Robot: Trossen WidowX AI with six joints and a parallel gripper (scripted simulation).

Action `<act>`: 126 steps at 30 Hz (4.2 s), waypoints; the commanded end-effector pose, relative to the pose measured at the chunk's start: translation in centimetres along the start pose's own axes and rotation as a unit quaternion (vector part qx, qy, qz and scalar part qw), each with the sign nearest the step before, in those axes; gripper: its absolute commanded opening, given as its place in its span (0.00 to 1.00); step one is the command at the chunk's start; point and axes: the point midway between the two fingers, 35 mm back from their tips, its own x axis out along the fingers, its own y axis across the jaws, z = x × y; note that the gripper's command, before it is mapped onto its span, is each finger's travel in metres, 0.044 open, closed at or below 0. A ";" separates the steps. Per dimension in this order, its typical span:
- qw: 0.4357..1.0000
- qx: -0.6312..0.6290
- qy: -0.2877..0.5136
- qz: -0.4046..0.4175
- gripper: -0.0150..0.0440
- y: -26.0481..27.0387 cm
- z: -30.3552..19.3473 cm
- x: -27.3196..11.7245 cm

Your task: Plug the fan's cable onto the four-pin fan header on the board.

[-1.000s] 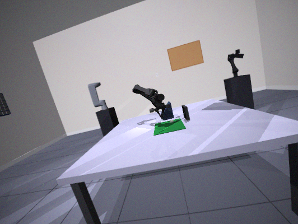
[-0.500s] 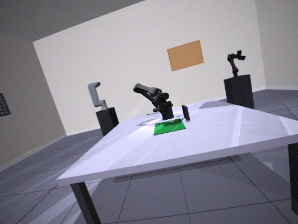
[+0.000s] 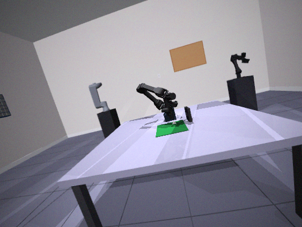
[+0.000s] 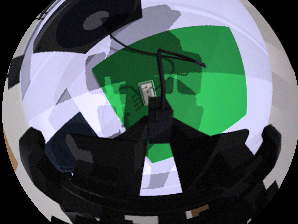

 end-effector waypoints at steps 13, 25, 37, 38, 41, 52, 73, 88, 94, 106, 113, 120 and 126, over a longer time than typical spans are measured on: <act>0.993 -0.121 0.001 0.002 0.25 0.9 1.4 0.3; 0.992 -0.129 0.001 0.002 0.25 0.9 0.9 0.0; 0.993 -0.121 0.001 0.002 0.25 0.7 0.8 2.0; 0.993 -0.120 0.001 0.002 0.25 0.7 0.8 2.3; 0.993 -0.120 0.001 0.002 0.25 0.7 0.8 2.3; 0.993 -0.120 0.001 0.002 0.25 0.7 0.8 2.3; 0.992 -0.125 0.001 0.002 0.25 0.8 0.9 2.4; 0.992 -0.124 0.001 0.002 0.25 0.7 0.8 2.6; 0.992 -0.124 0.001 0.002 0.25 0.7 0.8 2.7; 0.992 -0.125 0.001 0.002 0.25 0.8 0.8 2.9; 0.992 -0.125 0.001 0.002 0.25 0.8 0.8 3.0; 0.992 -0.125 0.001 0.002 0.25 0.8 0.8 3.0; 0.992 -0.125 0.001 0.002 0.25 0.8 0.8 3.0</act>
